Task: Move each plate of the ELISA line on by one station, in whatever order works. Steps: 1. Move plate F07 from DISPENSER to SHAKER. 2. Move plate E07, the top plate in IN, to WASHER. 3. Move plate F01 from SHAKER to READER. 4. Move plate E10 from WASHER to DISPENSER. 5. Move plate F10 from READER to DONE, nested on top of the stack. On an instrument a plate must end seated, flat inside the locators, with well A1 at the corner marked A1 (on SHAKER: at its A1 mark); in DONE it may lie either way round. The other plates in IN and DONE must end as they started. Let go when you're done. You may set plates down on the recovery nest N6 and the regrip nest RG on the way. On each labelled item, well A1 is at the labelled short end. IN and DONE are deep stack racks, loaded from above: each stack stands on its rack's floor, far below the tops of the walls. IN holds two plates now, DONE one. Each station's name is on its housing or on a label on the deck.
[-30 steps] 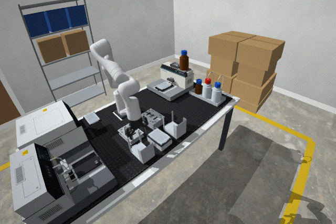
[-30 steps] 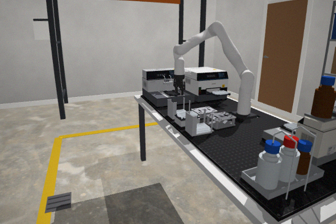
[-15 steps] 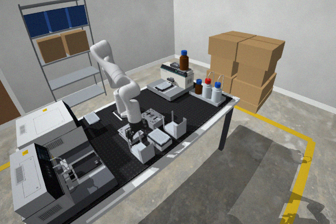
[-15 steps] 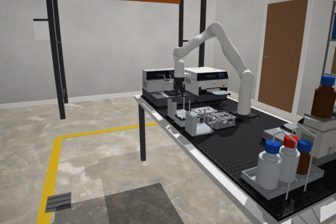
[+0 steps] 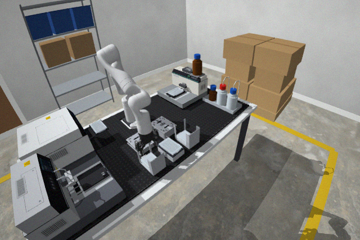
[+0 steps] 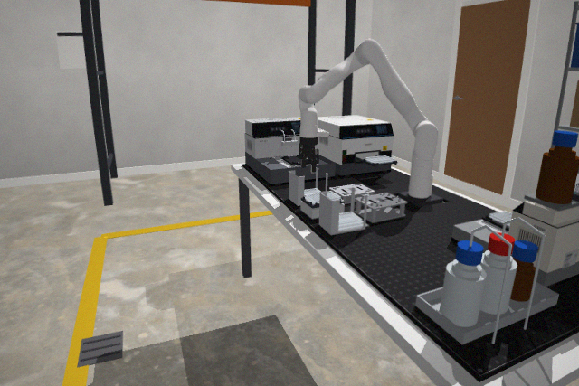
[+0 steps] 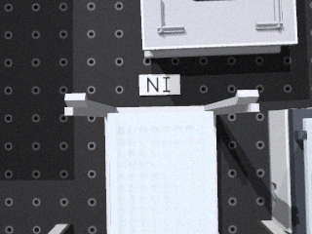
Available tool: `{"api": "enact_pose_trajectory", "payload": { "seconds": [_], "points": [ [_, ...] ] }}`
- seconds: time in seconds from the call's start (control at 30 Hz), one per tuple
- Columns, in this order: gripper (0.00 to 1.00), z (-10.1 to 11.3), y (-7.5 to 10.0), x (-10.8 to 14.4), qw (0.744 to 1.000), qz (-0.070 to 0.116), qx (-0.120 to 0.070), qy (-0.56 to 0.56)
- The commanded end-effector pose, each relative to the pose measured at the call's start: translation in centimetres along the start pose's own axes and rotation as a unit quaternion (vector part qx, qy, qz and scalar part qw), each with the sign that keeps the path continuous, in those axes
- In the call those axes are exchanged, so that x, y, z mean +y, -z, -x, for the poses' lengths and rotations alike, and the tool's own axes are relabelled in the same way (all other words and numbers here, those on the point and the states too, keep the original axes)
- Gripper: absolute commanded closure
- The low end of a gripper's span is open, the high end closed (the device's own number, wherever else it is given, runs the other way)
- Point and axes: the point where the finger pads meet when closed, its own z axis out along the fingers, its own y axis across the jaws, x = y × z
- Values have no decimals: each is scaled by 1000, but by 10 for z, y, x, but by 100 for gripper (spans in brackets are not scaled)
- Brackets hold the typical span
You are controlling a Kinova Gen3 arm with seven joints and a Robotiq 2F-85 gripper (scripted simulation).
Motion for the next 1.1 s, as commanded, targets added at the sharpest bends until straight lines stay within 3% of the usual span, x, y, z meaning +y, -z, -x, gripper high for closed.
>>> {"api": "enact_pose_trajectory", "payload": {
  "seconds": [0.0,1.07],
  "points": [
    [0,1,-3,0,1000,0,-1,0],
    [0,1,-40,0,1000,0,-1,0]
  ]
}}
